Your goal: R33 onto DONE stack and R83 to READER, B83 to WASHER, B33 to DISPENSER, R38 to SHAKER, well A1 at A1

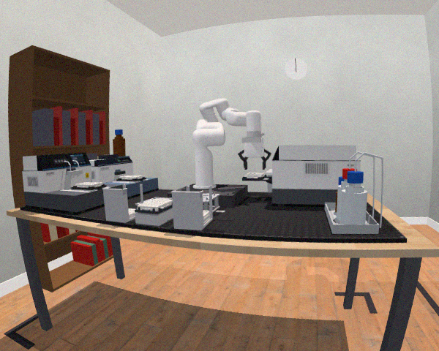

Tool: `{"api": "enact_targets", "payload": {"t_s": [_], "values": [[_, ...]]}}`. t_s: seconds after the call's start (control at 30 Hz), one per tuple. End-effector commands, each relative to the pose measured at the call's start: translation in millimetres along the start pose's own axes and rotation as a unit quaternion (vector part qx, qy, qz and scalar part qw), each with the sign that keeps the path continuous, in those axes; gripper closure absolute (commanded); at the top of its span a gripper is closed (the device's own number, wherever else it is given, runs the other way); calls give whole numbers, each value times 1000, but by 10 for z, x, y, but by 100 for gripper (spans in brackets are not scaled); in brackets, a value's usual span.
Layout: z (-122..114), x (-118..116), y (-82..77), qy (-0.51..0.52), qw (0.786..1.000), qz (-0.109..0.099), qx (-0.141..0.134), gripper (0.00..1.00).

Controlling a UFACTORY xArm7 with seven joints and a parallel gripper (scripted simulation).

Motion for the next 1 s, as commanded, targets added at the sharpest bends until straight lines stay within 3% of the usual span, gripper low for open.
{"api": "enact_targets", "payload": {"t_s": [0.0, 0.37, 0.97], "values": [[0, -5, 41, 0, 1000, 1, 0, 0], [0, -6, 157, 0, 1000, 1, 0, 0], [1, -6, 161, 0, 1000, 1, 0, 0]]}}
Point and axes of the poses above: the point where the finger pads meet when closed, its own y axis out along the fingers, its own x axis across the jaws, z = x × y, the point moved 7 cm from there along -y, back along the fingers, and after that the axes turned 12 degrees about -y, right-handed, at the moved point
